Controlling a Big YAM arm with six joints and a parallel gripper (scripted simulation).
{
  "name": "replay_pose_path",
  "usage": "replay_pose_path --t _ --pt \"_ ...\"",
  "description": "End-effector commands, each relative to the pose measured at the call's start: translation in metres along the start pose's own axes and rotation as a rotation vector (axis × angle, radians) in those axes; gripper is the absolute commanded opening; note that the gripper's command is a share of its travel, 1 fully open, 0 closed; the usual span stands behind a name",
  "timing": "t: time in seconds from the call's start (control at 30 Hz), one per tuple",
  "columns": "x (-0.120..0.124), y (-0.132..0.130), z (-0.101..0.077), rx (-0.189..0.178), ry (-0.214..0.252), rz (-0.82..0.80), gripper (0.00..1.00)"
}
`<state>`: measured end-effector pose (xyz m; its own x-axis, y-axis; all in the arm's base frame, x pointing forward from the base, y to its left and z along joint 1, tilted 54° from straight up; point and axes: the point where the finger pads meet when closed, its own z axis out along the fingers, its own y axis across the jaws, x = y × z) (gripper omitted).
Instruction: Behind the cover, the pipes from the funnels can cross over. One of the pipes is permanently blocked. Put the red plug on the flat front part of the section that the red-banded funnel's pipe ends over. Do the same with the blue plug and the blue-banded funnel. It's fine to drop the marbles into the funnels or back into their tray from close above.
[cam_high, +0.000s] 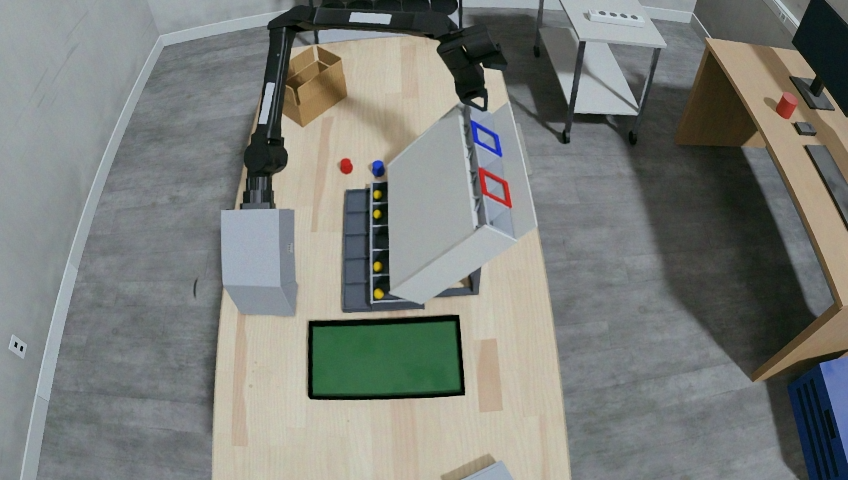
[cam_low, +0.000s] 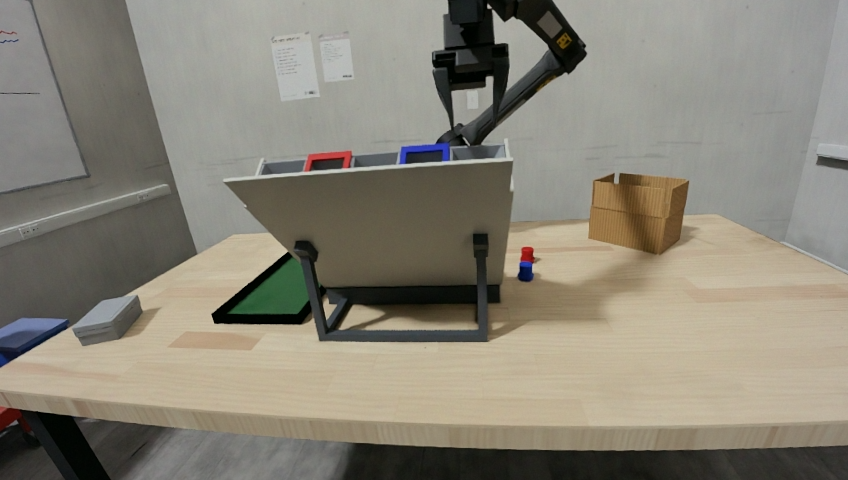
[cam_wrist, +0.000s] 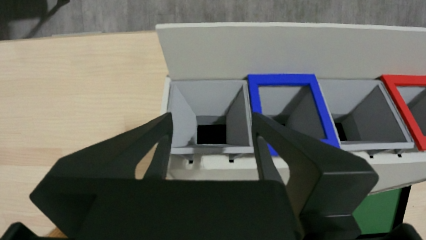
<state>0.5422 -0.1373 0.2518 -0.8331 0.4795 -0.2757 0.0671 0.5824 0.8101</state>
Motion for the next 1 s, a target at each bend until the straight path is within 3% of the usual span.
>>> replay_pose_path --t 0.0,0.43,0.97 --pt "-0.007 0.002 -0.008 0.003 -0.020 -0.012 0.59" --pt "-0.007 0.002 -0.008 0.003 -0.020 -0.012 0.59" --pt "-0.021 0.005 -0.038 0.001 -0.020 -0.034 0.59"
